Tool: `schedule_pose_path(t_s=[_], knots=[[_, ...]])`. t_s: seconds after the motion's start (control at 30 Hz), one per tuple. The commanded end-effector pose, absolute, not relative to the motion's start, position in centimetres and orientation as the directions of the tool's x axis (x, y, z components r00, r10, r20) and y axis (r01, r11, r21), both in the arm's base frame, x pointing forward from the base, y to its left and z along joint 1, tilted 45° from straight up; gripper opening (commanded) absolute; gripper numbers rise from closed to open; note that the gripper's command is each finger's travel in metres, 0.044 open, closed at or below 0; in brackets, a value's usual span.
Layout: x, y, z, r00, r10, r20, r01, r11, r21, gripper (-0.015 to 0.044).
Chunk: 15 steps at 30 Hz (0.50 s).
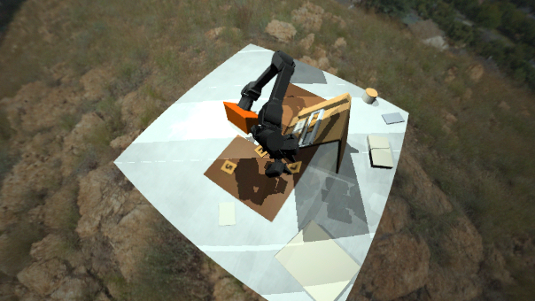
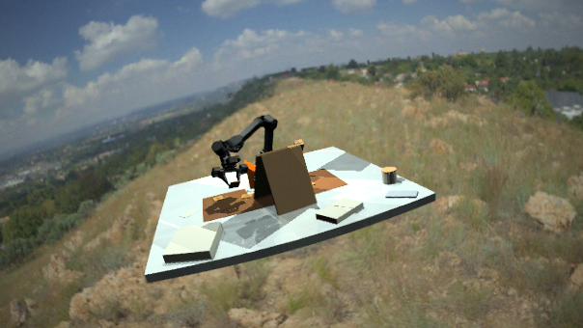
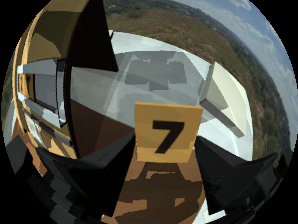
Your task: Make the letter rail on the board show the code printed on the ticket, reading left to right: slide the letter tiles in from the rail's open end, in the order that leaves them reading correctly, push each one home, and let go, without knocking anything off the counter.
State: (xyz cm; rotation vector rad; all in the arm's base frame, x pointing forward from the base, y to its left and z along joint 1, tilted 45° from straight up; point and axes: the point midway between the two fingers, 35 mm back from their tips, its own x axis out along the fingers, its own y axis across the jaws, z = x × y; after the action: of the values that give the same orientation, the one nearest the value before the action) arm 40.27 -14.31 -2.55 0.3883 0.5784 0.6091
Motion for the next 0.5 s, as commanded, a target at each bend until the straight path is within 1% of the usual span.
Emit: schedule_pose_path(t_s=[0.0, 0.17, 0.47], knots=[[40.2, -14.4, -1.6, 0.692, 0.634, -0.345, -0.368, 0.721, 0.587, 0.0], [40.3, -14.6, -0.6, 0.71, 0.637, -0.302, -0.325, 0.676, 0.662, 0.0], [40.3, -14.6, -0.5, 0.71, 0.637, -0.3, -0.323, 0.674, 0.664, 0.0]])
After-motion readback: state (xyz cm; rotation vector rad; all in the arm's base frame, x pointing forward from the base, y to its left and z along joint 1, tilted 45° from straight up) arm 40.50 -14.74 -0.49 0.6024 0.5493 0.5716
